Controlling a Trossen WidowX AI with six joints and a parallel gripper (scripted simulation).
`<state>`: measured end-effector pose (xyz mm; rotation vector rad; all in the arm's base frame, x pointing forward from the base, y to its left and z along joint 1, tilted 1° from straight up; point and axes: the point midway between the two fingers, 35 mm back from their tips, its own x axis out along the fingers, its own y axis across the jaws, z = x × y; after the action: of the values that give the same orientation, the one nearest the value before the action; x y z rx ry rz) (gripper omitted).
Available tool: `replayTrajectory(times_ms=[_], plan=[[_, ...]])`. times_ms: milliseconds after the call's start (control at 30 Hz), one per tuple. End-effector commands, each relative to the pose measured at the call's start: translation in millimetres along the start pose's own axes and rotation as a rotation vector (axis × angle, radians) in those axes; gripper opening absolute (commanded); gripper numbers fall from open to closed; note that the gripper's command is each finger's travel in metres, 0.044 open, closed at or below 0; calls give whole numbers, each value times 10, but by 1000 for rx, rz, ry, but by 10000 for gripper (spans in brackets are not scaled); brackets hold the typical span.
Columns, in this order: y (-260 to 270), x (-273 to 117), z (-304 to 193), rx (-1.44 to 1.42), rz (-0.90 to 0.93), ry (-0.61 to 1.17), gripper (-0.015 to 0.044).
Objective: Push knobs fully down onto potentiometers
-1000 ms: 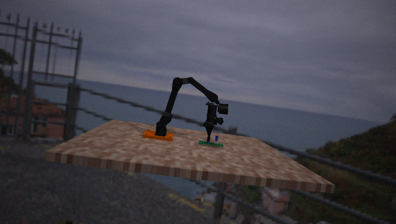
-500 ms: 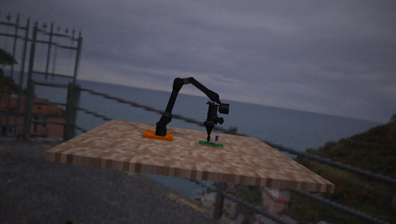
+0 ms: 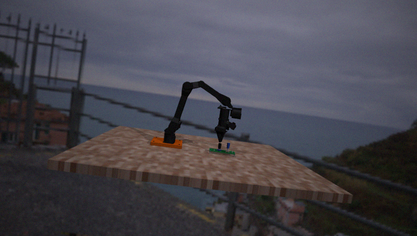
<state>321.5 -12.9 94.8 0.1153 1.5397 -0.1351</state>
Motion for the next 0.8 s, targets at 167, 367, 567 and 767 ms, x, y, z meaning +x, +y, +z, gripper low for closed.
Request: replayTrajectory(times_ms=[167,367,567,767], plan=[[-84,-144,184,55,-9,-103,0],[-78,-167,208,-141,-18,-95,0],[-72,-191,233,-349,-25,-87,0],[-66,-215,258,-558,-32,-79,0]])
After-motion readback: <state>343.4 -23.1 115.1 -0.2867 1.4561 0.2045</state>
